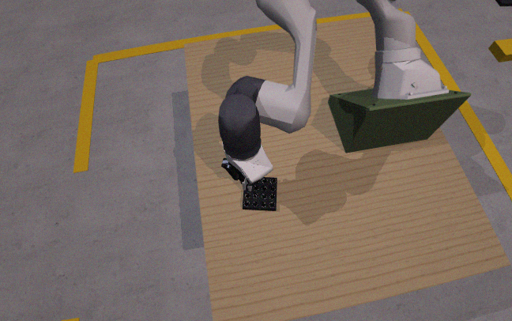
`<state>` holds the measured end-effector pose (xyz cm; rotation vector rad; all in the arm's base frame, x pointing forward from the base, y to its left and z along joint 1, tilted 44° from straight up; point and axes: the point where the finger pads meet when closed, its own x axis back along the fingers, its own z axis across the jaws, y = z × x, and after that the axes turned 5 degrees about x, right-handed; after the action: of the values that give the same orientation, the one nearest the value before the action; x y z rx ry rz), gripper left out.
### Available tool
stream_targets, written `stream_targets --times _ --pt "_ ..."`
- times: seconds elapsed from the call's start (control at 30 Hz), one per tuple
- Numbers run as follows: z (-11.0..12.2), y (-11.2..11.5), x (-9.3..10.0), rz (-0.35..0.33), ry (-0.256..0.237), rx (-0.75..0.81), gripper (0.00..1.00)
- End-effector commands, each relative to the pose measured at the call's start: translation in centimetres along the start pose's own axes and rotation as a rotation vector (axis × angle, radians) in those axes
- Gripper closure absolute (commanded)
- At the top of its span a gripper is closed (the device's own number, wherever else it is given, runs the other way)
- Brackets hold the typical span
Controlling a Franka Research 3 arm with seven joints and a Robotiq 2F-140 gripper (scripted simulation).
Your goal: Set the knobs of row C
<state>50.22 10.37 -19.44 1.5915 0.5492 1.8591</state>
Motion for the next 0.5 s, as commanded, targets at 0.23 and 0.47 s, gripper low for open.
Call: stream_targets --times 0.23,0.47 --pt "0.04 0.11 -0.05 -0.006 -0.002 0.138 0.95" --pt "0.04 0.11 -0.05 -0.006 -0.002 0.153 0.95"
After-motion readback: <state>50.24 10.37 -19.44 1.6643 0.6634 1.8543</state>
